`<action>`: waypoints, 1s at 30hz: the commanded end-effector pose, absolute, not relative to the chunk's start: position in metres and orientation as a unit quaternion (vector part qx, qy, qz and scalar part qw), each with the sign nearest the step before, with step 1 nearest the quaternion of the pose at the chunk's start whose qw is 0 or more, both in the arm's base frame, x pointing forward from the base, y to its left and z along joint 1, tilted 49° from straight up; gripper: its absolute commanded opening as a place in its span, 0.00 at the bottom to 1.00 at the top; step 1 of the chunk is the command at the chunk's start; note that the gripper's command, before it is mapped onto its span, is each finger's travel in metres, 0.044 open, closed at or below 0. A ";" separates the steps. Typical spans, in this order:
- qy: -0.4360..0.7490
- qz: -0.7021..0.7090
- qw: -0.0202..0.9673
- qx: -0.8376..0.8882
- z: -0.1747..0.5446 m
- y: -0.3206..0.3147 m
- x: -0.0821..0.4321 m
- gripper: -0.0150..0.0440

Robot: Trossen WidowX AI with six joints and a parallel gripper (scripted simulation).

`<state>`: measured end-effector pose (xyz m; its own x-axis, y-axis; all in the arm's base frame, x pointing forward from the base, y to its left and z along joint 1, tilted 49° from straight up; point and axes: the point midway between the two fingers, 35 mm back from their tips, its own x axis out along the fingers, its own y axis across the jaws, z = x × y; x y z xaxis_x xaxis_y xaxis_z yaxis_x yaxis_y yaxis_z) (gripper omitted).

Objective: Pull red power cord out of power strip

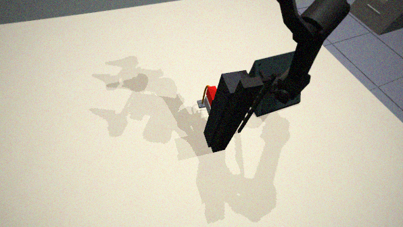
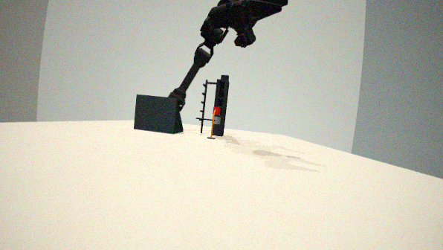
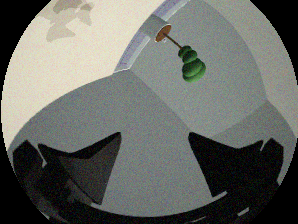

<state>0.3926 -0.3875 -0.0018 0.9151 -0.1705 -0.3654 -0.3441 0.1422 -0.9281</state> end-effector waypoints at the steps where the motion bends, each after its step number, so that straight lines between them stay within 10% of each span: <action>1: 0.200 0.061 0.737 -0.643 -0.003 -0.386 0.393 0.89; 9: 0.337 0.101 0.920 -0.172 -0.041 -0.309 0.377 0.53; 30: 0.572 -0.027 0.682 0.455 -0.036 -0.177 0.307 0.53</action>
